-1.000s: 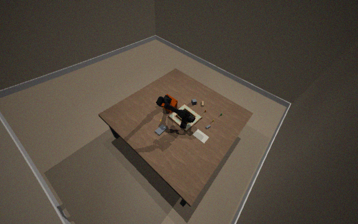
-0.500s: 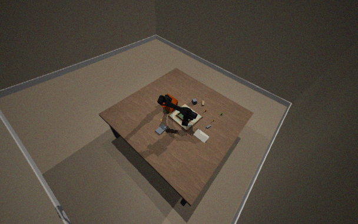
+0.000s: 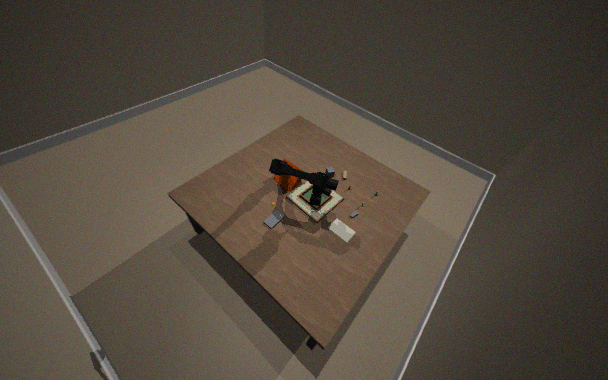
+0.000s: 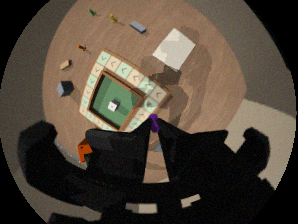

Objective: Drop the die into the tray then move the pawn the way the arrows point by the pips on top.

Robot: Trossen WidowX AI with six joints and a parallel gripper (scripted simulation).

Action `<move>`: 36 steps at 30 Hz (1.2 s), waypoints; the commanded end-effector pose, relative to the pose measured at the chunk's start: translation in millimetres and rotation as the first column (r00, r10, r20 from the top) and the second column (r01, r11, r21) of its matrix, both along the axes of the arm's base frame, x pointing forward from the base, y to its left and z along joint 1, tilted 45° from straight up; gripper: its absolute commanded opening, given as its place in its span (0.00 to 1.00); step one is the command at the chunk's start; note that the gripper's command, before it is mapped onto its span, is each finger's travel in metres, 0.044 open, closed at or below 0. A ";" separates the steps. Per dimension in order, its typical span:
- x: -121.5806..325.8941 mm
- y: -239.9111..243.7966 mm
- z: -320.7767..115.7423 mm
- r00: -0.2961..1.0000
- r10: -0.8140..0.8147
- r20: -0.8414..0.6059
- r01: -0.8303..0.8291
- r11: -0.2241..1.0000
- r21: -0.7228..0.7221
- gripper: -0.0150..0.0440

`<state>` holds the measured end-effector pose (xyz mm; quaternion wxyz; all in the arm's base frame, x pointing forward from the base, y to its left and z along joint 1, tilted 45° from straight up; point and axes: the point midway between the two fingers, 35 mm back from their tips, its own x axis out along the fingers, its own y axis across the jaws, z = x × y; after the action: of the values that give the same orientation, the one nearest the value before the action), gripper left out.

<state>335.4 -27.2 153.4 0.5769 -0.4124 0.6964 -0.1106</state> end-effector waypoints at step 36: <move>37.9 -85.7 -68.4 1.000 -0.009 0.002 0.009 1.000 -0.003 0.25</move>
<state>374.0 -109.4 87.8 0.5794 -0.4075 0.6966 -0.1138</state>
